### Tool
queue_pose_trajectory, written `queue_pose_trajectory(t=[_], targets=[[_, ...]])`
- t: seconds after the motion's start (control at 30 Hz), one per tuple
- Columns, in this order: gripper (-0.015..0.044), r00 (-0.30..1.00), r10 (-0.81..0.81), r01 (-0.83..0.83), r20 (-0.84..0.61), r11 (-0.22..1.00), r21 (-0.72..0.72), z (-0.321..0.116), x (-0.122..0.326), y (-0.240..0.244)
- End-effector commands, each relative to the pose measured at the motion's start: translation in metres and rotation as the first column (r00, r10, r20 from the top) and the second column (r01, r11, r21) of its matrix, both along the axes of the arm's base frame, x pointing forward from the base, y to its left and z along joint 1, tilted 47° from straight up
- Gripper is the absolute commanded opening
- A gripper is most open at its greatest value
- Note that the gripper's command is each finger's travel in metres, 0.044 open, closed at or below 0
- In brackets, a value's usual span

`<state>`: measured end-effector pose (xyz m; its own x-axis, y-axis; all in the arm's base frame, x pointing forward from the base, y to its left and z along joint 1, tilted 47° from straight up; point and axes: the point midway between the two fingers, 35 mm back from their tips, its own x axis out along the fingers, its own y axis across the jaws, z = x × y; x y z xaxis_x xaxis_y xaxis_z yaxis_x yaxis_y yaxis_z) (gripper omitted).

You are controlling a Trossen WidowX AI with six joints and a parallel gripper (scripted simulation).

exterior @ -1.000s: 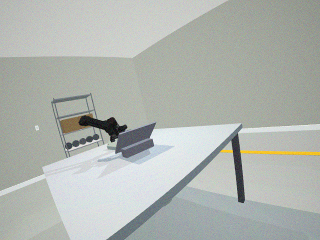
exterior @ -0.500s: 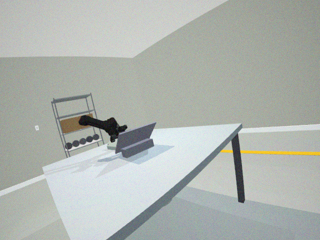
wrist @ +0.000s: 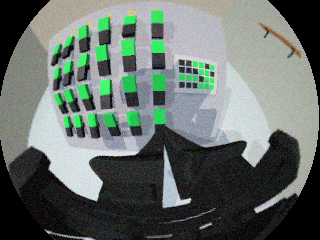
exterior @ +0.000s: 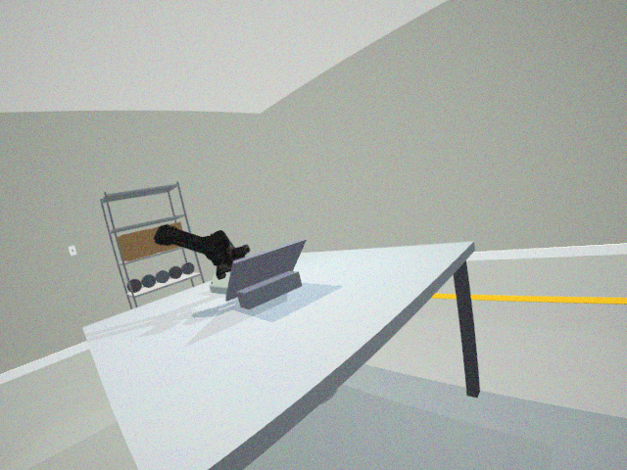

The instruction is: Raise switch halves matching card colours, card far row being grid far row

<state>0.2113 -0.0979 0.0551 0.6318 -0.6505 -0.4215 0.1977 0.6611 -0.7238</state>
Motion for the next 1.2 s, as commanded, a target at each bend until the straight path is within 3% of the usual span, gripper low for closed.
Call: queue_pose_trajectory(t=[0.0,0.4,0.7,1.17], targets=[[0.0,1.0,0.007,-0.007,-0.013,1.0,0.001,-0.003,0.0,0.0],[0.0,1.0,-0.005,0.005,-0.013,1.0,0.023,-0.002,-0.002,0.008],[0.0,1.0,-0.011,0.012,-0.027,1.0,0.018,0.021,-0.037,0.042],[0.0,1.0,-0.008,0.008,-0.021,1.0,0.01,0.025,-0.04,0.043]])
